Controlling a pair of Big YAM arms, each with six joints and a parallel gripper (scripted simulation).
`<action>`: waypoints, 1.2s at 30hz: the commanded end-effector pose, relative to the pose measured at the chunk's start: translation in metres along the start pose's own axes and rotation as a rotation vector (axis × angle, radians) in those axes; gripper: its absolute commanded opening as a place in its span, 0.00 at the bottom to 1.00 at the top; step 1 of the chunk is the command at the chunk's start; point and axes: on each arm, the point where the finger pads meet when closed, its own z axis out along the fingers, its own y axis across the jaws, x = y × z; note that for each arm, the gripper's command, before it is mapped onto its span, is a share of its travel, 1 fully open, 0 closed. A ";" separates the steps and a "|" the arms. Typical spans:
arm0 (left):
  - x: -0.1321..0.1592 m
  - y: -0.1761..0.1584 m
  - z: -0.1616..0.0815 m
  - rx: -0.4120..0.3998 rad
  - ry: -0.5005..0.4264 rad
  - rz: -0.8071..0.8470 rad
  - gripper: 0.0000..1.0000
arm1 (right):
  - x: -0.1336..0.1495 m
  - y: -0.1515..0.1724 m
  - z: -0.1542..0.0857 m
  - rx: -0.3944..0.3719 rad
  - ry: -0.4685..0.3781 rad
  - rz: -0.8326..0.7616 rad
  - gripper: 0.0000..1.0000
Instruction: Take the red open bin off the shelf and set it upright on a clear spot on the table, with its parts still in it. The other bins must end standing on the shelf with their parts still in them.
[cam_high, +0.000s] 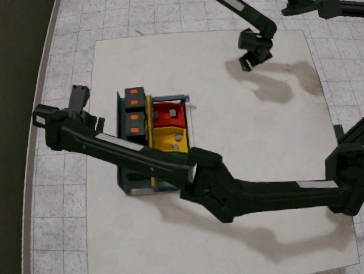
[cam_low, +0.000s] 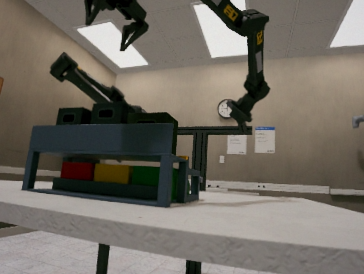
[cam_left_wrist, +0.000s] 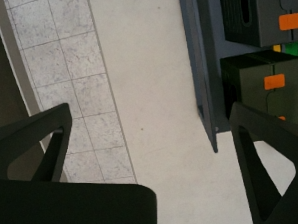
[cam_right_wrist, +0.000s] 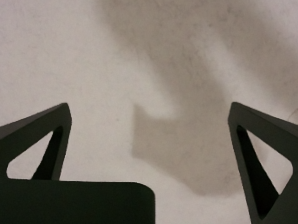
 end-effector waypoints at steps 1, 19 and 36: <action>-0.002 0.003 -0.009 -0.014 -0.003 0.001 1.00 | 0.000 0.000 -0.001 -0.002 0.000 -0.002 1.00; 0.001 0.009 -0.015 -0.030 -0.004 -0.009 1.00 | 0.000 0.000 -0.001 -0.002 0.000 -0.002 1.00; 0.001 0.009 -0.015 -0.030 -0.004 -0.009 1.00 | -0.009 0.008 0.005 0.000 0.002 0.024 1.00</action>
